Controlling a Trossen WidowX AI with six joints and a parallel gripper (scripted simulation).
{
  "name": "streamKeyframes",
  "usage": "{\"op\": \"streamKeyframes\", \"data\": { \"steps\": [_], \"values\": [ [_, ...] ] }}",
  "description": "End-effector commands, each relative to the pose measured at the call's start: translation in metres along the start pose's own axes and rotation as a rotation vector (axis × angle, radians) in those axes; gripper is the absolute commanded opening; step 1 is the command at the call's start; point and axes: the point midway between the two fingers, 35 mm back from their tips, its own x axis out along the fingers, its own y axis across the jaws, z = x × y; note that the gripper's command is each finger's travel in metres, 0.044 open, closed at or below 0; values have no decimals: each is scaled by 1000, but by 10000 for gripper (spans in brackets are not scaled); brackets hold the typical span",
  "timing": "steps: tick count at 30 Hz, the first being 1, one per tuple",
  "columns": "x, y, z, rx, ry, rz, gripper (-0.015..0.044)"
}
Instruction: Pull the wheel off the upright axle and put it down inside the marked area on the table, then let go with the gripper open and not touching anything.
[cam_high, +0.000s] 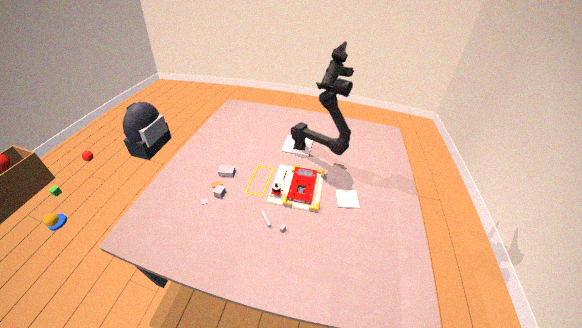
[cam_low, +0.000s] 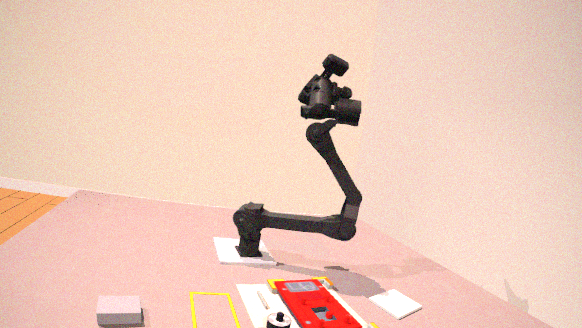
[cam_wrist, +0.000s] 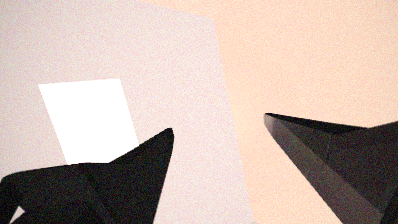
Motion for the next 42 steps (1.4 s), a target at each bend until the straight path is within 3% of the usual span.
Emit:
{"op": "streamKeyframes", "data": {
  "steps": [1,4,13,20,31,42],
  "values": [
    [1,-1,-2,1,6,0,374],
    [8,-8,-24,16,86,-2,300],
    [19,-24,-131,-77,462,-25,300],
    [-14,-27,-239,-163,866,24,300],
    [-141,-1,-357,-251,1490,252,300],
    [-307,54,-374,-267,2029,679,300]
  ]
}}
